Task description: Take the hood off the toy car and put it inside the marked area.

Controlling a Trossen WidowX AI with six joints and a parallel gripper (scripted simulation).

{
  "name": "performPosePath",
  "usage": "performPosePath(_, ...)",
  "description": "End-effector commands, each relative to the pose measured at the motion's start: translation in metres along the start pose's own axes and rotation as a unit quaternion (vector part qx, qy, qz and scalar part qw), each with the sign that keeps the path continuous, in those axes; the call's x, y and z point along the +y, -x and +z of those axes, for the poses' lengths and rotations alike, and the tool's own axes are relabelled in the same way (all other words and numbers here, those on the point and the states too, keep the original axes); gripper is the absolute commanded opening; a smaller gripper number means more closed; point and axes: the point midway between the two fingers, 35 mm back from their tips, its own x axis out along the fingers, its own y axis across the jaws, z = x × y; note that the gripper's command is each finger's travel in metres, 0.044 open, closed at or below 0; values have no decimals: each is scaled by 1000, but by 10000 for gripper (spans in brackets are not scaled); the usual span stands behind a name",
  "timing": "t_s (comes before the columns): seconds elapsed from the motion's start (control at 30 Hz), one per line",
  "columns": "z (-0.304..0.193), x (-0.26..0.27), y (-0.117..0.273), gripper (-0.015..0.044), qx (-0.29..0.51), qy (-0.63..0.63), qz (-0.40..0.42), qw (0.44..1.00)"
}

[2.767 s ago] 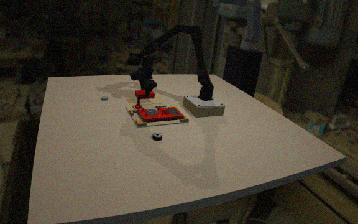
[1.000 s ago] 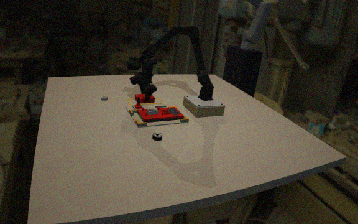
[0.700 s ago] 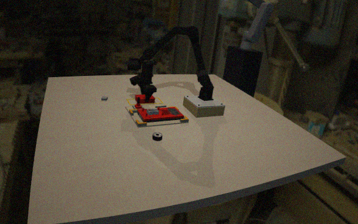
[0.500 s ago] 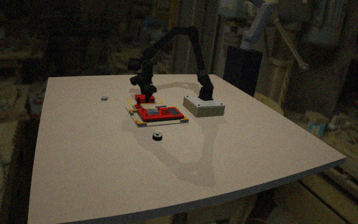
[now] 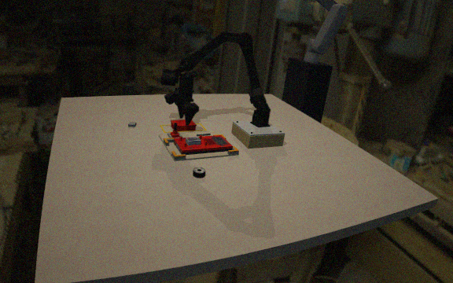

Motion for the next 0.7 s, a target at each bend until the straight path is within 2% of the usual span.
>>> performPosePath(0.0, 2, -1, 45, 440, -6, -3, -7, 1000)
performPosePath(0.07, 1, 0, 54, 440, -5, -3, -8, 1000)
performPosePath(0.67, 1, 0, 54, 440, -5, -3, -8, 1000)
